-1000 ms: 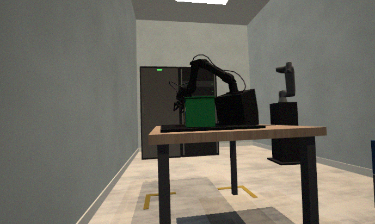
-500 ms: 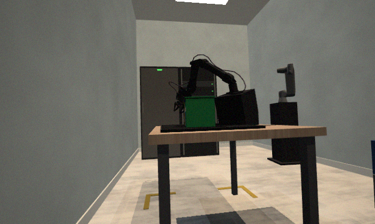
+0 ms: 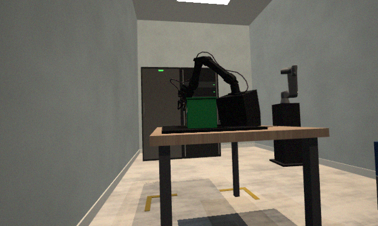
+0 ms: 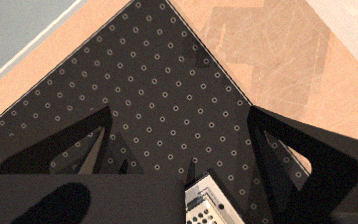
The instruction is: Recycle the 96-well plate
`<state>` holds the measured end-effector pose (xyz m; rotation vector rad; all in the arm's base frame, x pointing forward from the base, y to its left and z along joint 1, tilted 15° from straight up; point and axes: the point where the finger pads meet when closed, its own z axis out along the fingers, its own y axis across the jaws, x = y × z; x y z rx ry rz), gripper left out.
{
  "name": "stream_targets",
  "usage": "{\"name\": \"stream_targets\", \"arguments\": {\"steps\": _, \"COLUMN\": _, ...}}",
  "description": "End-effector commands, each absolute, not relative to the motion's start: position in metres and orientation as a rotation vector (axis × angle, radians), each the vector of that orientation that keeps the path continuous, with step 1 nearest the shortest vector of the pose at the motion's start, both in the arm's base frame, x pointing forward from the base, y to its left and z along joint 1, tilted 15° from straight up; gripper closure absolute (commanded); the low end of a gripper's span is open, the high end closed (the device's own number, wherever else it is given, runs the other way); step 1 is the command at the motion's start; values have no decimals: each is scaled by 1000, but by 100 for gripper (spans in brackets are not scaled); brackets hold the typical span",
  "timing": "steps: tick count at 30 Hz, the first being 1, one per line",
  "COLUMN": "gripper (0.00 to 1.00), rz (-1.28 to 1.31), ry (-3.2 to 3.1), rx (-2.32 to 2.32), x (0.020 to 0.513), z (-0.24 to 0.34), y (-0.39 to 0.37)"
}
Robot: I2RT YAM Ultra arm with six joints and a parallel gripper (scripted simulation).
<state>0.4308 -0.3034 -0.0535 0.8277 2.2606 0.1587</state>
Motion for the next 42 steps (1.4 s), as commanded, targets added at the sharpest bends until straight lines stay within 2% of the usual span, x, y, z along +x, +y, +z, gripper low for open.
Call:
{"name": "stream_targets", "arguments": {"steps": 1, "gripper": 0, "rz": 128, "ry": 2304, "rx": 792, "x": 424, "z": -44, "y": -310}}
{"name": "stream_targets", "arguments": {"steps": 11, "gripper": 0, "rz": 95, "ry": 2492, "rx": 670, "x": 380, "z": -40, "y": -299}}
{"name": "stream_targets", "arguments": {"steps": 16, "gripper": 0, "rz": 100, "ry": 2498, "rx": 667, "x": 378, "z": -43, "y": -297}}
{"name": "stream_targets", "arguments": {"steps": 27, "gripper": 0, "rz": 53, "ry": 2643, "rx": 451, "x": 340, "z": -25, "y": -289}}
{"name": "stream_targets", "arguments": {"steps": 33, "gripper": 0, "rz": 66, "ry": 2652, "rx": 451, "x": 341, "z": -25, "y": -290}}
{"name": "stream_targets", "arguments": {"steps": 42, "gripper": 0, "rz": 104, "ry": 2771, "rx": 307, "x": 308, "z": -16, "y": -275}}
